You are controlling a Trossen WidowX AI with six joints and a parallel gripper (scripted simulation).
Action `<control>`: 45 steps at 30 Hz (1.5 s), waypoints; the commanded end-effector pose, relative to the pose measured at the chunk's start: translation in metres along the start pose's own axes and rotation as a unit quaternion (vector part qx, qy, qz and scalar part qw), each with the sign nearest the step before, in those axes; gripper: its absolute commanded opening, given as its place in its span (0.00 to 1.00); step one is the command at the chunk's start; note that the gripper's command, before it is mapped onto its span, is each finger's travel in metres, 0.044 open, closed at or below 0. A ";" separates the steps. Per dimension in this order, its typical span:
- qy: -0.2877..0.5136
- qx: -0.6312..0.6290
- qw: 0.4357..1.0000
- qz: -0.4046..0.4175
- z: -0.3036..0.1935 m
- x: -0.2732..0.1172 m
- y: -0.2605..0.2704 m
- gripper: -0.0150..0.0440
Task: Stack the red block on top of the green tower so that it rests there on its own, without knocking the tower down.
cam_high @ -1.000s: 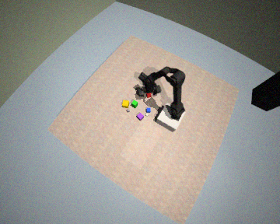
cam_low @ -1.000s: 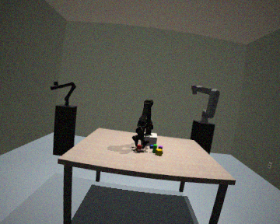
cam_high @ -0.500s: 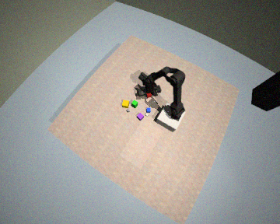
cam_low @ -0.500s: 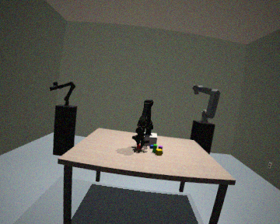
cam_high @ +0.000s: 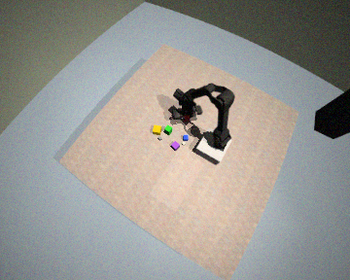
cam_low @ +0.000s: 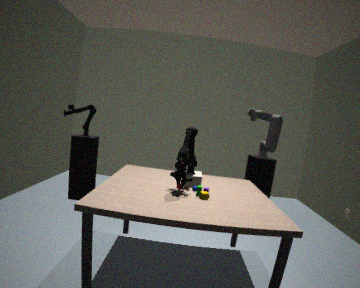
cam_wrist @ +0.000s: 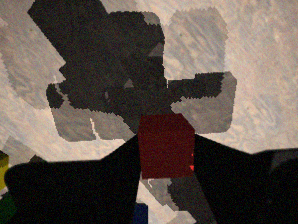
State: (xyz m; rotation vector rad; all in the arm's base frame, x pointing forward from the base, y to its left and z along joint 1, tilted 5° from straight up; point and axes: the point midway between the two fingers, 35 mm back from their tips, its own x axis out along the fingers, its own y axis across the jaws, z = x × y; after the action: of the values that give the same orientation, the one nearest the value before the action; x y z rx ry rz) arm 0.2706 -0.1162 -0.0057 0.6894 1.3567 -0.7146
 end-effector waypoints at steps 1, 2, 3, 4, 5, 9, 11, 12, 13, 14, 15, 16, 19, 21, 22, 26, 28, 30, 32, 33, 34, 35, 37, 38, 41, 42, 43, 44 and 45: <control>-0.010 -0.001 1.000 0.004 0.004 -0.019 0.002 0.25; -0.010 -0.001 1.000 0.004 0.004 -0.023 0.002 0.25; -0.010 -0.001 1.000 0.004 0.004 -0.028 0.002 0.25; -0.010 -0.001 1.000 0.004 0.004 -0.032 0.002 0.25; -0.010 -0.001 1.000 0.004 0.004 -0.036 0.002 0.25; -0.010 -0.001 1.000 0.004 0.003 -0.057 0.002 0.25; -0.010 -0.001 1.000 0.004 0.003 -0.069 0.002 0.25; -0.010 -0.001 1.000 0.004 0.003 -0.074 0.002 0.25; -0.010 -0.001 1.000 0.004 0.003 -0.080 0.002 0.25; -0.010 -0.001 1.000 0.004 0.003 -0.085 0.002 0.25; -0.010 -0.001 1.000 0.004 0.003 -0.091 0.002 0.25; -0.010 -0.001 1.000 0.004 0.002 -0.095 0.001 0.25; -0.010 -0.001 1.000 0.004 0.002 -0.098 0.001 0.25; -0.009 -0.003 1.000 0.005 0.003 -0.095 0.002 0.25; -0.010 -0.002 1.000 0.004 0.003 -0.097 0.002 0.25; -0.010 -0.001 1.000 0.004 0.001 -0.098 0.010 0.25; -0.009 -0.001 1.000 0.005 -0.002 -0.098 0.020 0.25; -0.009 -0.001 1.000 0.005 -0.005 -0.098 0.030 0.25; -0.008 -0.001 1.000 0.006 -0.008 -0.098 0.040 0.25; -0.008 -0.001 1.000 0.006 -0.010 -0.098 0.045 0.25; -0.008 -0.001 1.000 0.006 -0.012 -0.098 0.050 0.25; -0.008 -0.001 1.000 0.007 -0.014 -0.099 0.054 0.25; -0.007 -0.001 1.000 0.007 -0.018 -0.099 0.064 0.25; -0.007 -0.001 1.000 0.007 -0.021 -0.099 0.069 0.25; -0.007 -0.001 1.000 0.008 -0.028 -0.099 0.084 0.25; -0.007 -0.001 1.000 0.008 -0.031 -0.099 0.089 0.25; -0.007 -0.001 1.000 0.009 -0.034 -0.099 0.093 0.25; -0.007 -0.001 1.000 0.009 -0.037 -0.099 0.098 0.25; -0.006 0.000 1.000 0.009 -0.040 -0.099 0.103 0.25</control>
State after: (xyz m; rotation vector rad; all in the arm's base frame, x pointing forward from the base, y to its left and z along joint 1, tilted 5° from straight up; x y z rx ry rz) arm 0.3150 -0.0274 0.0917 0.6941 1.3395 -0.6990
